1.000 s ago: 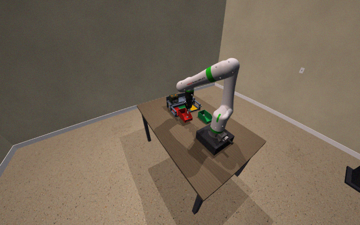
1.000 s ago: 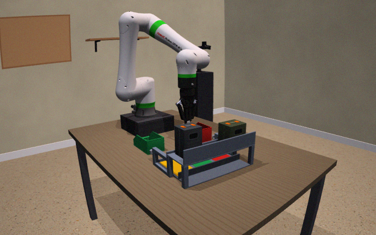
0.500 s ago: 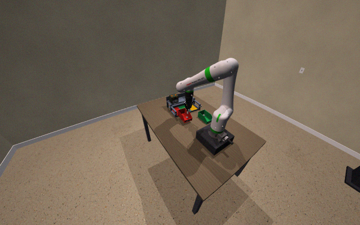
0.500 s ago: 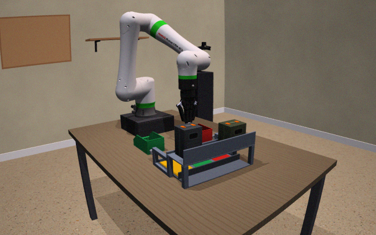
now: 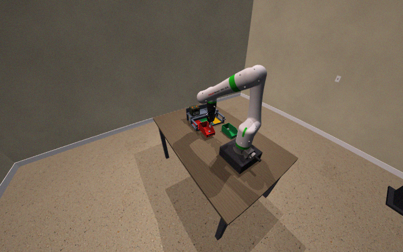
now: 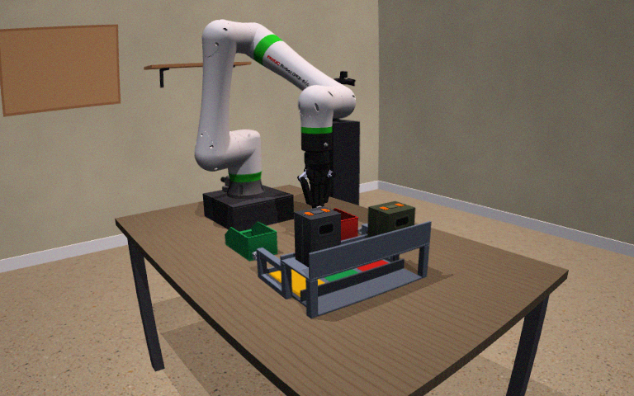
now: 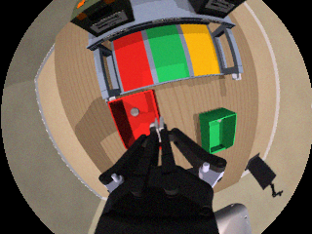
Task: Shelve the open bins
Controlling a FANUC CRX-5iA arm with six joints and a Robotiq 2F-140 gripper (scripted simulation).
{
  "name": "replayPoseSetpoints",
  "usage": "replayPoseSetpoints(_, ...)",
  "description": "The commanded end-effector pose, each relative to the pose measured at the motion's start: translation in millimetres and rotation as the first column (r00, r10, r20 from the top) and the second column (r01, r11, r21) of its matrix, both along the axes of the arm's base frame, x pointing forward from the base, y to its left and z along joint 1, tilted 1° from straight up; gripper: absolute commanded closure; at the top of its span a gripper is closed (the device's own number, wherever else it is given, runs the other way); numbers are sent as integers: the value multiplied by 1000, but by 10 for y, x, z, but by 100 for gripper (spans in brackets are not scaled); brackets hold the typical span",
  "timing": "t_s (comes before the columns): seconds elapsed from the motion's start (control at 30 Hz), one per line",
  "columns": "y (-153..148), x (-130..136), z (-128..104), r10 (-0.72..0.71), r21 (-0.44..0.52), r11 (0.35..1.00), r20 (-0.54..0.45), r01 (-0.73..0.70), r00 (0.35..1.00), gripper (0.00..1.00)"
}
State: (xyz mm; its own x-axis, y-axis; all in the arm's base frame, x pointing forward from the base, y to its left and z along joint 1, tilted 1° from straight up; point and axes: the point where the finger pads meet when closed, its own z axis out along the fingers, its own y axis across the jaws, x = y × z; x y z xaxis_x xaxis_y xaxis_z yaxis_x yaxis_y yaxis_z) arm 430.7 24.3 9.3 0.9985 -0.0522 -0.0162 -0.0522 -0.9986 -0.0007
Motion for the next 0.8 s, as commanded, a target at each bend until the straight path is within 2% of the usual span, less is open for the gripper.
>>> replayPoseSetpoints(0.0,0,8,7,0,1,1000,-11,0,1000,100)
replayPoseSetpoints(0.77,-4,74,69,1,8,1000,-147,1,989,100)
